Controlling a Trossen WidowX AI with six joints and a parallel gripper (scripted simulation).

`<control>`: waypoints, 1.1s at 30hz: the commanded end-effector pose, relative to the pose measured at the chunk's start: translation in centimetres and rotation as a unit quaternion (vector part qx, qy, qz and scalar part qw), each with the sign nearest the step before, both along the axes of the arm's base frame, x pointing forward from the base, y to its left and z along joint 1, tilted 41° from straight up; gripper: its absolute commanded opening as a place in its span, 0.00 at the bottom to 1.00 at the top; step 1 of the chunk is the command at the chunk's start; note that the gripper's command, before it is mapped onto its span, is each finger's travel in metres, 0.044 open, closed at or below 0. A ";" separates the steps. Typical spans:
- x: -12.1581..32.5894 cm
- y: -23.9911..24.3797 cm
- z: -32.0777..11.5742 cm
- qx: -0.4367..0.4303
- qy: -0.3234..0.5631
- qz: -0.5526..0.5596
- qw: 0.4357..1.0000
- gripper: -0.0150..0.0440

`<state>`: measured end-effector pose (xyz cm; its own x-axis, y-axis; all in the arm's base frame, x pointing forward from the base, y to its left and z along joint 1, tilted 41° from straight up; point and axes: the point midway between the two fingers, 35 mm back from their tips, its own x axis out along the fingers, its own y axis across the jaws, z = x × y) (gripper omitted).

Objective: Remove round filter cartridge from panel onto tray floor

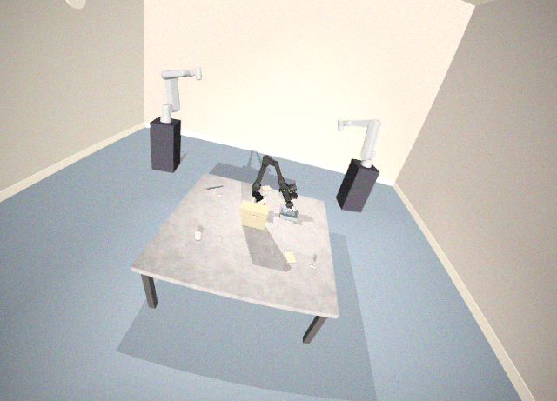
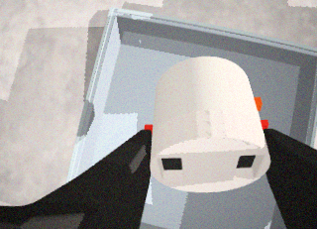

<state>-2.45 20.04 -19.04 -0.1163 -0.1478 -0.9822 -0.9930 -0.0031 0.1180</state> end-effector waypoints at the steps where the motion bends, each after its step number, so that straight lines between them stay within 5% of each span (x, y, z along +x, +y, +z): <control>1: -0.2 -1.5 -1.4 -0.002 0.001 -0.001 1.000 0.25; 10: -0.4 -2.8 -2.6 -0.003 0.002 -0.001 1.000 0.25; 27: -0.3 -2.5 -2.4 -0.004 0.000 0.001 1.000 1.00; 33: -0.1 -1.0 -0.9 -0.004 0.000 0.001 1.000 1.00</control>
<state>-2.72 17.32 -21.17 -0.1159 -0.1715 -0.9783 -0.9930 -0.0002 0.1177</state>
